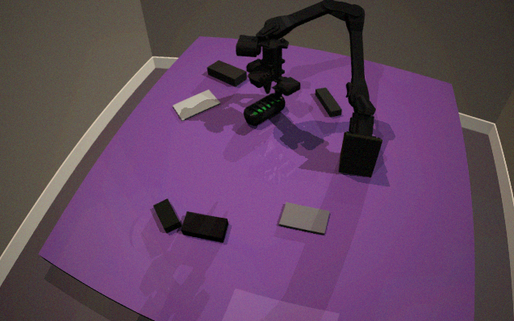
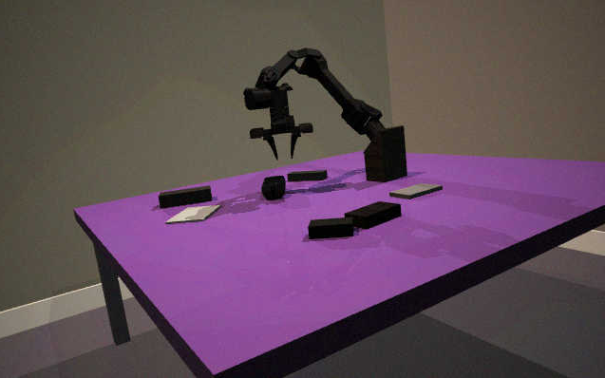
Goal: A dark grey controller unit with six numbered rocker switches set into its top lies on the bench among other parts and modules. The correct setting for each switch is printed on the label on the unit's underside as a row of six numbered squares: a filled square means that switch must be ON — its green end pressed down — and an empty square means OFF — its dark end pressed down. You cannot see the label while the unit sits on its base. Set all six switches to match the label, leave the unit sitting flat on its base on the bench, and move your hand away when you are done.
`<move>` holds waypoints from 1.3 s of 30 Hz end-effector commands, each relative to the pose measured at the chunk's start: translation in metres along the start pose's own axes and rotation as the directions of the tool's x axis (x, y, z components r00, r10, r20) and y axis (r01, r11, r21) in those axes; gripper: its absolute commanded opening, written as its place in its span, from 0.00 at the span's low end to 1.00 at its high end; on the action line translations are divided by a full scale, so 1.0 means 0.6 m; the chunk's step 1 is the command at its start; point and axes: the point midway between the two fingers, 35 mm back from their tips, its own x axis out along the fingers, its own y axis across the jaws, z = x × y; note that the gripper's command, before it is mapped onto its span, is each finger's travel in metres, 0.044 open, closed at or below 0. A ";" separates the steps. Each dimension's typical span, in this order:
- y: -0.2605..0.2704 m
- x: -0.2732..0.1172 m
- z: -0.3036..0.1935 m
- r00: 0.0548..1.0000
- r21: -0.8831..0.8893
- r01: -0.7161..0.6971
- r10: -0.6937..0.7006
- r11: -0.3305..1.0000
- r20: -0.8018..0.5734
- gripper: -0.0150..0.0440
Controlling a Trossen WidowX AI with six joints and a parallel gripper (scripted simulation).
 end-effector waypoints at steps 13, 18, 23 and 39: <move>0.001 -0.006 -0.004 1.000 0.007 -0.004 0.004 1.000 -0.006 0.25; 0.001 -0.006 -0.004 1.000 0.007 -0.004 0.004 1.000 -0.006 0.25; 0.001 -0.006 -0.004 1.000 0.007 -0.004 0.004 1.000 -0.006 0.25; 0.001 -0.005 -0.003 1.000 0.002 -0.005 0.005 1.000 -0.005 0.97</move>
